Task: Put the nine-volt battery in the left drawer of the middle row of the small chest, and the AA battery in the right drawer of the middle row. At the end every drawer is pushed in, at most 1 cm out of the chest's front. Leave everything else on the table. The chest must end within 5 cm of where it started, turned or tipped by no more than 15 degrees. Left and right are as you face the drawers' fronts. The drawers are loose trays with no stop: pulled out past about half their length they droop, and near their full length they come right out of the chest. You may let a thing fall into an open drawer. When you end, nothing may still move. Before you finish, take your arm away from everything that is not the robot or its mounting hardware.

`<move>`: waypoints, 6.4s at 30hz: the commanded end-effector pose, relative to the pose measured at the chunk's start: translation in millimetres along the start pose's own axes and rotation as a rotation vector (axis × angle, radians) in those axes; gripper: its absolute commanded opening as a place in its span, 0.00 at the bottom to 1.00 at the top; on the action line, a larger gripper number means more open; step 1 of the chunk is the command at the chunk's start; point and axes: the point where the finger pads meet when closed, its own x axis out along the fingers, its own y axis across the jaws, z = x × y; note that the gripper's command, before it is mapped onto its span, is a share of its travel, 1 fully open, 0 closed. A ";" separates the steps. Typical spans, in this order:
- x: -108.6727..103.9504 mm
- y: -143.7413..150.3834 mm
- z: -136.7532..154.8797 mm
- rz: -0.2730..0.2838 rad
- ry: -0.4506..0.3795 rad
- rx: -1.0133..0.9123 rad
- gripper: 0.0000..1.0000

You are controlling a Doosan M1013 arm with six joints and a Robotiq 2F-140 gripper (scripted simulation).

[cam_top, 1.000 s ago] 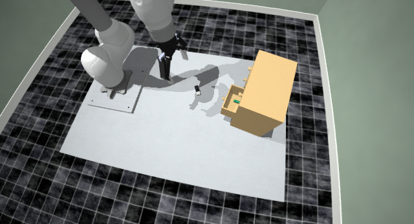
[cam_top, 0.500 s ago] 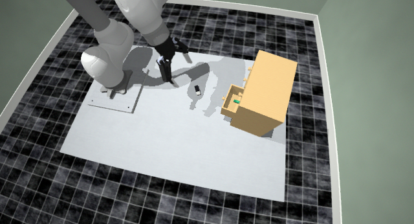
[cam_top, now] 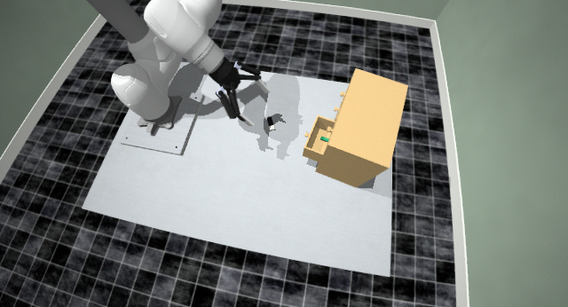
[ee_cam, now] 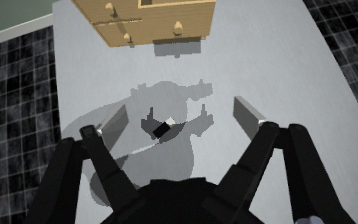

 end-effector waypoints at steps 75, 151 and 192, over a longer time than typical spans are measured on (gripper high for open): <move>66.3 2.9 -11.5 0.018 0.568 -0.001 1.00; 123.2 3.6 -52.8 0.017 0.596 -0.001 0.00; 124.7 3.7 -54.8 0.017 0.596 -0.001 0.00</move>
